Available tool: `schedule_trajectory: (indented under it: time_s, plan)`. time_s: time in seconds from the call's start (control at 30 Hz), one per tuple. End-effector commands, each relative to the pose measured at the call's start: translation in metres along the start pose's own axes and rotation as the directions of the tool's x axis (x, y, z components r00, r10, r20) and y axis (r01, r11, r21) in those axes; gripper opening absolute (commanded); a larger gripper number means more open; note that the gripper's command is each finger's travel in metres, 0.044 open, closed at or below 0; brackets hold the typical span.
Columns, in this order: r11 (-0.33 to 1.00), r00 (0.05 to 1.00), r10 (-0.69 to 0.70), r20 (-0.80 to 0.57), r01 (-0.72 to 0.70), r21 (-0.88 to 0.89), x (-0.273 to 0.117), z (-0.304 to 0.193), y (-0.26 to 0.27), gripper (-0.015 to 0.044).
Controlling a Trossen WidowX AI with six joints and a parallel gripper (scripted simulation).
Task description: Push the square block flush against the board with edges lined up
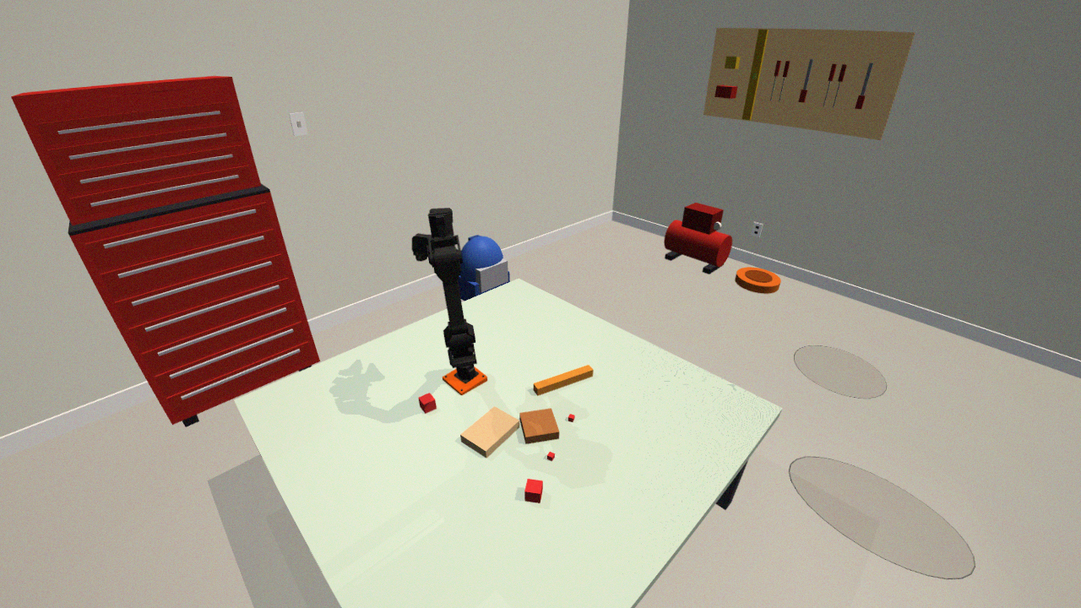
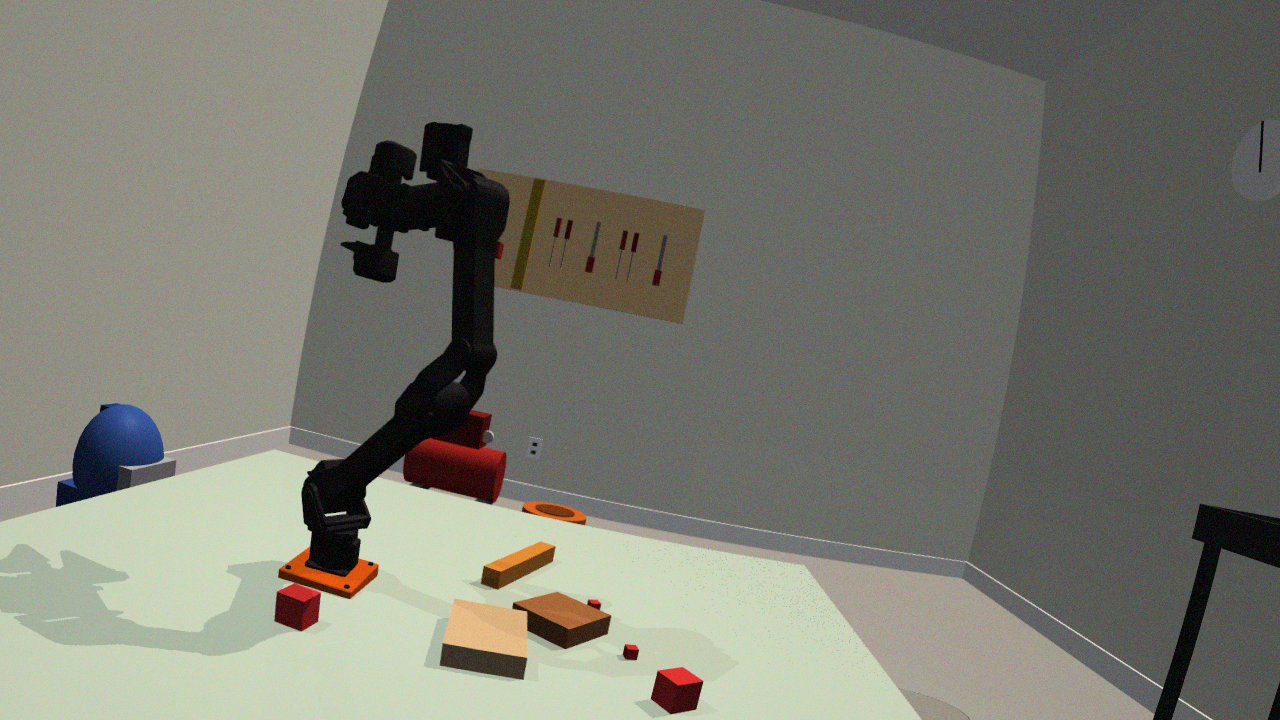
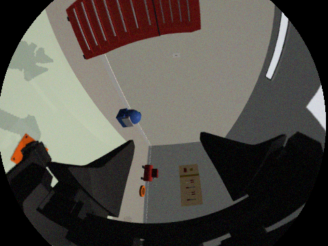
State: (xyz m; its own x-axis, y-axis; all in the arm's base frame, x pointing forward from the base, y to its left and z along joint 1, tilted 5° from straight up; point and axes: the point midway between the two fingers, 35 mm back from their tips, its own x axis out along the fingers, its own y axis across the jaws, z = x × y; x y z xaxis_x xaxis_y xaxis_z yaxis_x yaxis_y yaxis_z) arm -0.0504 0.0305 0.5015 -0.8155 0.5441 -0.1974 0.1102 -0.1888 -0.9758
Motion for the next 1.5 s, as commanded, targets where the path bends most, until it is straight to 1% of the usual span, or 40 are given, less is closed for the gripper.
schedule_trajectory:
  time_s: [0.0,0.1,0.47,0.7,0.9,1.1,1.3,1.37,1.47]
  plan:
    - [1.0,1.0,0.0,0.0,0.0,0.0,0.0,0.0,0.0,0.0374]
    - [1.0,1.0,0.006,-0.017,-0.006,0.008,0.003,-0.001,0.0,0.0295]
    - [0.983,0.956,0.112,-0.27,-0.066,0.174,0.047,-0.033,0.005,0.0006]
    - [0.958,0.904,0.171,-0.391,-0.06,0.281,0.066,-0.057,0.008,0.0]
    - [0.923,0.832,0.234,-0.503,-0.026,0.385,0.08,-0.088,0.014,0.0]
    - [0.876,0.743,0.299,-0.598,0.035,0.481,0.088,-0.123,0.023,0.0]
    - [0.819,0.643,0.365,-0.674,0.123,0.56,0.087,-0.16,0.034,0.0]
    - [0.798,0.608,0.387,-0.694,0.156,0.582,0.085,-0.172,0.039,0.0]
    - [0.797,0.553,0.411,-0.725,0.169,0.58,0.08,-0.19,0.044,0.0]
